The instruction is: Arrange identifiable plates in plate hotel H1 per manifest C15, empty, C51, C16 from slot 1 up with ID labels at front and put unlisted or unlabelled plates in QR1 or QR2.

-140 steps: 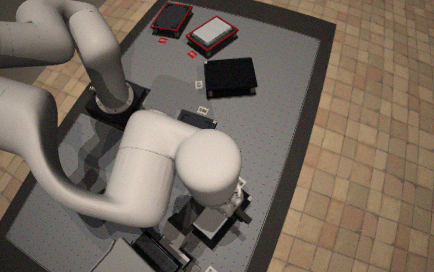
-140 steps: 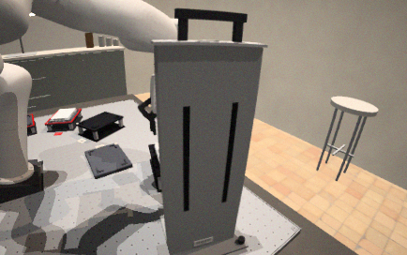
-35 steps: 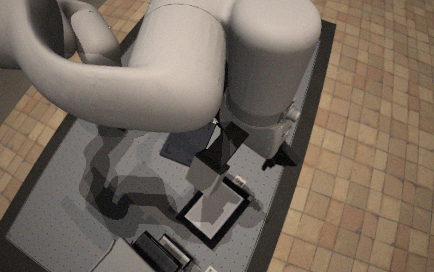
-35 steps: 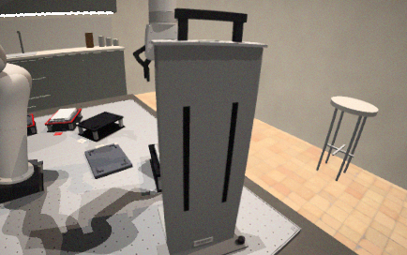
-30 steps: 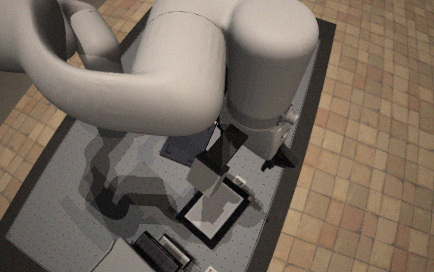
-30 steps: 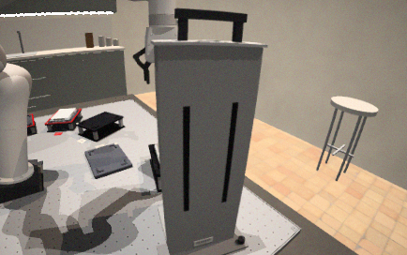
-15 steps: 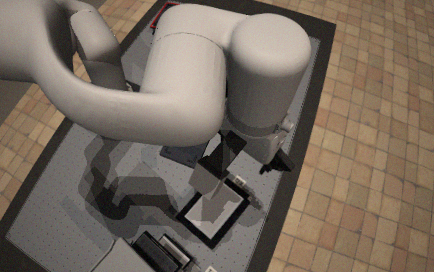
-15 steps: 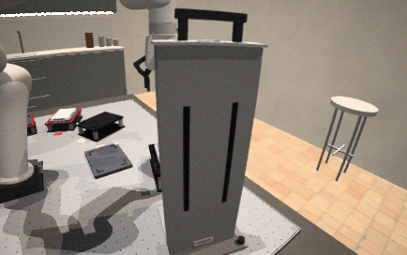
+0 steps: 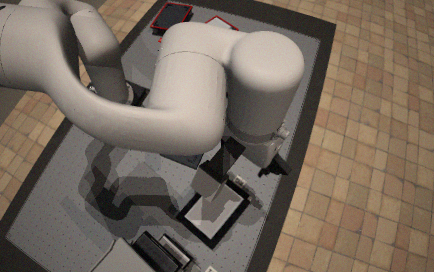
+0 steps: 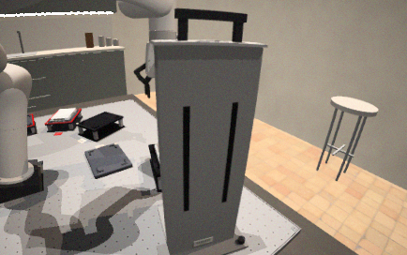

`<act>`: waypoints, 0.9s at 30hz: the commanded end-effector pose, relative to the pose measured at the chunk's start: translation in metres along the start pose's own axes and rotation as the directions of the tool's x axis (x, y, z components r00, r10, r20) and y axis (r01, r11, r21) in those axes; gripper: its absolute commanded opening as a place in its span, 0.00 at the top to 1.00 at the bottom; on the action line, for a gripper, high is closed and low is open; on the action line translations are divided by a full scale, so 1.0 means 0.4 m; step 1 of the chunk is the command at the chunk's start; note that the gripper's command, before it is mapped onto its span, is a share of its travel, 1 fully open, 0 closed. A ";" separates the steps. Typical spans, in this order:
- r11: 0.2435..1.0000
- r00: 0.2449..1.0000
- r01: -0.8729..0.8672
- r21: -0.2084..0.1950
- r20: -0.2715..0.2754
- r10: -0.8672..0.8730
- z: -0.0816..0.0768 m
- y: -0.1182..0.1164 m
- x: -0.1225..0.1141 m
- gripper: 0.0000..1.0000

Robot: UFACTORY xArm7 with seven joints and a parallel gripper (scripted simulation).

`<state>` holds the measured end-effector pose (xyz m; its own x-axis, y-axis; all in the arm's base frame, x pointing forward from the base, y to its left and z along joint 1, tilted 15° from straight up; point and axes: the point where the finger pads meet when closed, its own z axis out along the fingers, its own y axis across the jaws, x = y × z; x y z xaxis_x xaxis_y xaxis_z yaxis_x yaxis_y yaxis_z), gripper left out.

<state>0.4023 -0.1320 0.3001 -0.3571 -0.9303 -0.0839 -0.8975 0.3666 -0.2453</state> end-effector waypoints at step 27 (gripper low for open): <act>1.000 0.983 0.000 0.003 -0.181 0.001 0.030 -0.003 -0.001 0.00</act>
<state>0.4060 -0.1313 0.2876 -0.3892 -0.9192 0.0598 -0.8981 0.3642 -0.2467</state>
